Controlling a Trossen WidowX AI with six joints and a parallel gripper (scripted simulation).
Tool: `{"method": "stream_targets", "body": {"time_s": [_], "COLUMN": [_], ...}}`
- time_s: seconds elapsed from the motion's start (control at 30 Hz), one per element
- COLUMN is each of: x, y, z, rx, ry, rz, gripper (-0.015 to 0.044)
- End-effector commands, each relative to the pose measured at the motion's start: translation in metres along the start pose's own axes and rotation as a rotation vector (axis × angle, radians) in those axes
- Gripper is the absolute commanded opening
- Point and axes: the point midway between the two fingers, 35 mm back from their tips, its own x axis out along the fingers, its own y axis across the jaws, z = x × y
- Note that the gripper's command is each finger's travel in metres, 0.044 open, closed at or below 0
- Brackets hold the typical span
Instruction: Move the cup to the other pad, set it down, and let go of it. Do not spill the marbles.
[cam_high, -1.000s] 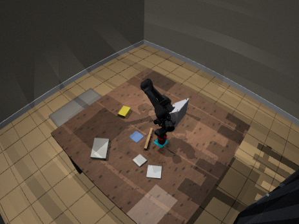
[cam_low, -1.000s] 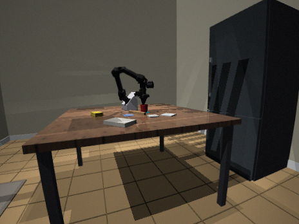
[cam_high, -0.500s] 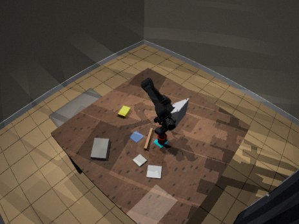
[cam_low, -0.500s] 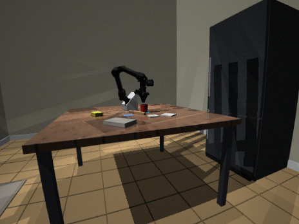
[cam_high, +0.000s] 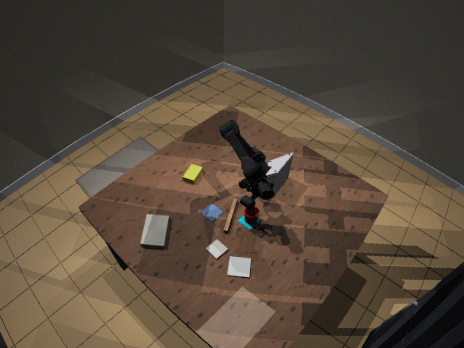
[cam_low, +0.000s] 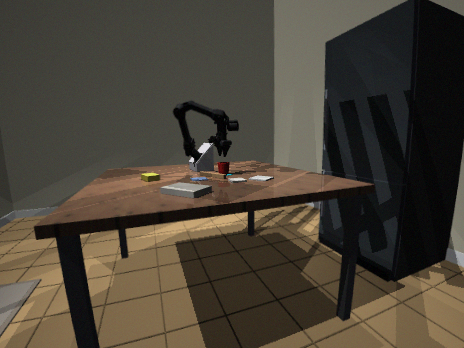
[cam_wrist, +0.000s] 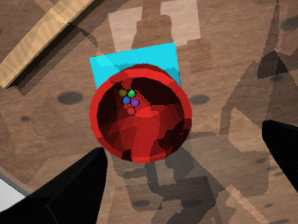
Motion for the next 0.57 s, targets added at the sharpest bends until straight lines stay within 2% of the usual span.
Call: {"method": "stream_targets", "body": {"time_s": [0.0,0.27,0.53], "x": [-0.017,-0.044,-0.041], "y": [0.001,0.001,0.001], "z": [-0.001,-0.001,-0.001], "rx": [0.009,0.012,0.005], "ry": [0.008,0.009,0.008], "rz": [0.001,0.0,0.005], "gripper": [0.044,0.044,0.044]}}
